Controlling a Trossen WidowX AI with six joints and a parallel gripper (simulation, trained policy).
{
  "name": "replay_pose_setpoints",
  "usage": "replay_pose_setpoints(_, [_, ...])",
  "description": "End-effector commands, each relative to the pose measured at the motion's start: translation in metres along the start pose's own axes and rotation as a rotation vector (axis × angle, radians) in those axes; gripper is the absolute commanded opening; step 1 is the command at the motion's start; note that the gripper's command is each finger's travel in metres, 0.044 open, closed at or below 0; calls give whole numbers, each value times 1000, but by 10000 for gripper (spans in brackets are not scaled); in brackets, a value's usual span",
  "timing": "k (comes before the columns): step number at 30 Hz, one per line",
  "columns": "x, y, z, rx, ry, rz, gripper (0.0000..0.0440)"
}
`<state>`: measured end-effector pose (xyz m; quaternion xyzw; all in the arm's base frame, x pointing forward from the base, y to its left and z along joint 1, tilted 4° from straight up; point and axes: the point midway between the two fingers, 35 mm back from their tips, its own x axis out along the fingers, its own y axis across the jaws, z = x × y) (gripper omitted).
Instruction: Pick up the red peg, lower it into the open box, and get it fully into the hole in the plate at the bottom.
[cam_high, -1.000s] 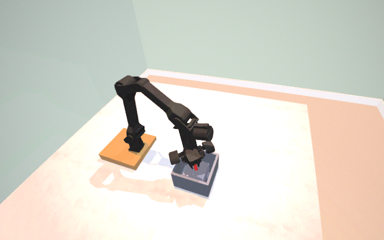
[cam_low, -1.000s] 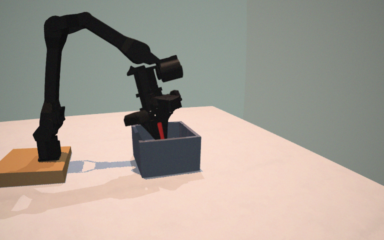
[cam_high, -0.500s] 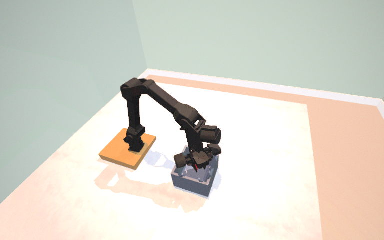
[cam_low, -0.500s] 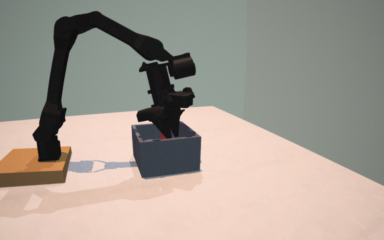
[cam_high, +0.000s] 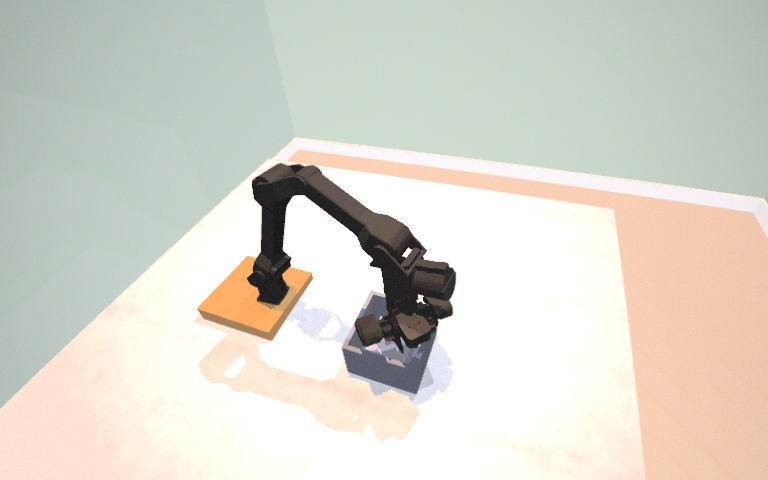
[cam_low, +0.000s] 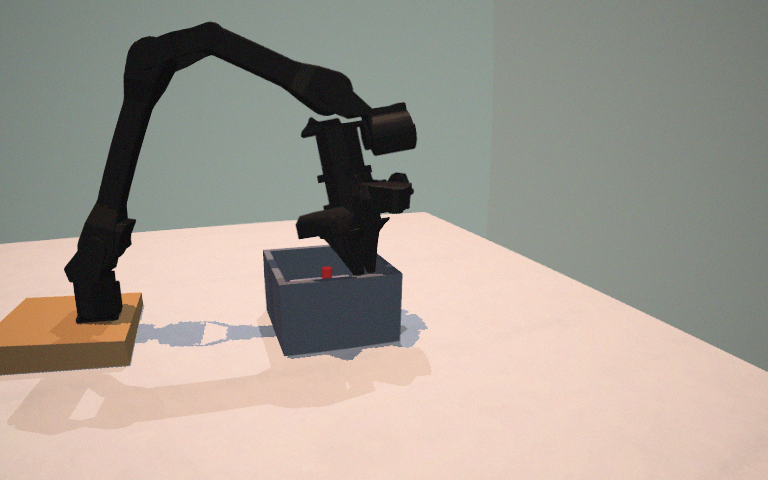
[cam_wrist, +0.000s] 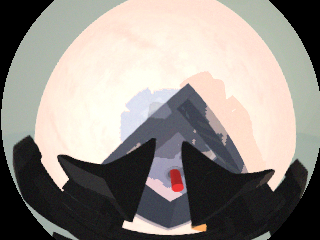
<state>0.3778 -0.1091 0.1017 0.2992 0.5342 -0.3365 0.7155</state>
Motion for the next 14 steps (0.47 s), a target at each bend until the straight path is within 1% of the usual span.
replay_pose_setpoints(1, [2,-2,7,-10,14,-8,129])
replay_pose_setpoints(14, [6,-16,32,-11,29,-41,126])
